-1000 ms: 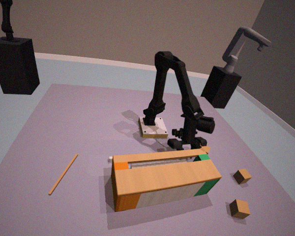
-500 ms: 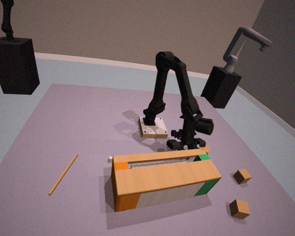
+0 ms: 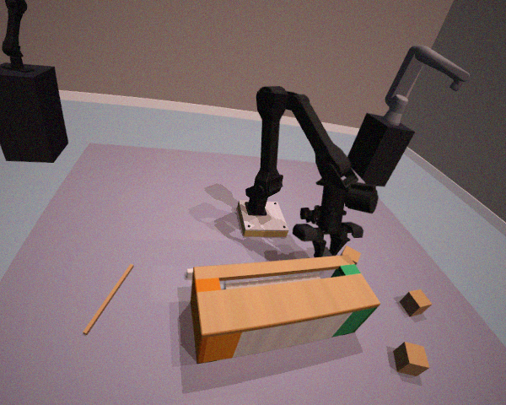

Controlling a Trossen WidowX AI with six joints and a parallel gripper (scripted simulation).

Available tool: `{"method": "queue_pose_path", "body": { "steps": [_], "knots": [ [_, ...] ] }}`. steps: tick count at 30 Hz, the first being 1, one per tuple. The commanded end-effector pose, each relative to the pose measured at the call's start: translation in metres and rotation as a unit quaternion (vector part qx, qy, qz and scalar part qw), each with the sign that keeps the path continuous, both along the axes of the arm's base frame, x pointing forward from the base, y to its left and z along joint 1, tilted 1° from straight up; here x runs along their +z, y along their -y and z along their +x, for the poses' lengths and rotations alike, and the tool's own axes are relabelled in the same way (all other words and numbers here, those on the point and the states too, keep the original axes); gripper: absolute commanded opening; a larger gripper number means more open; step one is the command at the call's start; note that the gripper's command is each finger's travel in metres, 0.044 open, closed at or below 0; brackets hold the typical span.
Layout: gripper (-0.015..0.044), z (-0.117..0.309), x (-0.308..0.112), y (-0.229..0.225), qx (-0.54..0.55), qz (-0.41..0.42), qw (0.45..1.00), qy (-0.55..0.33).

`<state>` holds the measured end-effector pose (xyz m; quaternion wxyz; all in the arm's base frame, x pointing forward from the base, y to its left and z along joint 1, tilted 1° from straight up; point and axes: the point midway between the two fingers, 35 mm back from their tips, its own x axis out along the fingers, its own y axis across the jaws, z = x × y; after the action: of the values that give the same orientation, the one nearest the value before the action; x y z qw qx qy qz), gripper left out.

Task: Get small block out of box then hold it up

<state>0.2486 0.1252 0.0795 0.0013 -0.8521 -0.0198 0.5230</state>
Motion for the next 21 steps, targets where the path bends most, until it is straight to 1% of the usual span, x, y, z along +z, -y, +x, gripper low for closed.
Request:
{"method": "queue_pose_path", "body": {
  "steps": [1, 8, 15, 21],
  "knots": [
    [0.0, -0.002, 0.007, 0.001, 0.013, -0.004, 1.0, -0.003],
    [0.0, -0.009, 0.052, -0.001, 0.119, -0.002, 0.993, 0.01],
    [0.0, -0.025, 0.097, 0.001, 0.223, -0.004, 0.974, 0.037],
    [0.0, -0.027, 0.101, 0.002, 0.233, -0.004, 0.972, 0.04]
  ]
}}
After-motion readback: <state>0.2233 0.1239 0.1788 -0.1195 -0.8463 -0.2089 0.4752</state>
